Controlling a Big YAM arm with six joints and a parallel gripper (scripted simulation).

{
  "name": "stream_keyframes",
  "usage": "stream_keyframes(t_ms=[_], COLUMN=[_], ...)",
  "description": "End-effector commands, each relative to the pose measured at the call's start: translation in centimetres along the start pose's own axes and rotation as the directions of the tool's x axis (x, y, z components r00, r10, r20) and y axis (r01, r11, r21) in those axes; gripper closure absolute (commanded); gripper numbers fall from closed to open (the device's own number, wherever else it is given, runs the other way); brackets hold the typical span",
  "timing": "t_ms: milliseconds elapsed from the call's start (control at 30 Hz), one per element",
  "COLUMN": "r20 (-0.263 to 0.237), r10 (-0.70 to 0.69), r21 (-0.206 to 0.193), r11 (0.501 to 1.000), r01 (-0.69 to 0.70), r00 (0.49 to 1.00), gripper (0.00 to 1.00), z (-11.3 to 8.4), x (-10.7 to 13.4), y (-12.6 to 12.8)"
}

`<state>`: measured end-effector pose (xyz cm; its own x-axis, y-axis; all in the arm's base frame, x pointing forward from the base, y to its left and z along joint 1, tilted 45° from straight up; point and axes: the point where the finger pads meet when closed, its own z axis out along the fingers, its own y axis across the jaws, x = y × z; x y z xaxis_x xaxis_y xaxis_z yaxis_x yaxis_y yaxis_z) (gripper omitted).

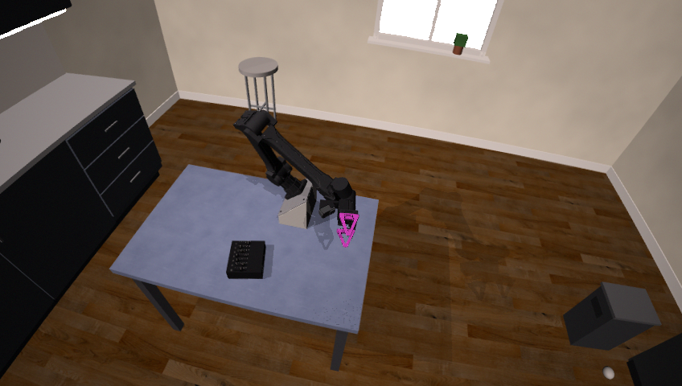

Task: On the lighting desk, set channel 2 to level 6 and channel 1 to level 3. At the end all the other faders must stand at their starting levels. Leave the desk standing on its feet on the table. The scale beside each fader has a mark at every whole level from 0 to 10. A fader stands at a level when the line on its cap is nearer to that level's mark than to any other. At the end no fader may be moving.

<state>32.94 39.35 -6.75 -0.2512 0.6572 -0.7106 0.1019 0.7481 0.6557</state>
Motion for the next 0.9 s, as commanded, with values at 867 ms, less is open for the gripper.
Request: stream_keyframes(t_ms=[867], r20=[0.022], r10=[0.056], r21=[0.041], r11=[0.998], r01=[-0.057], r00=[0.998], gripper=[0.0], z=[3.1], x=[-2.1], y=[3.0])
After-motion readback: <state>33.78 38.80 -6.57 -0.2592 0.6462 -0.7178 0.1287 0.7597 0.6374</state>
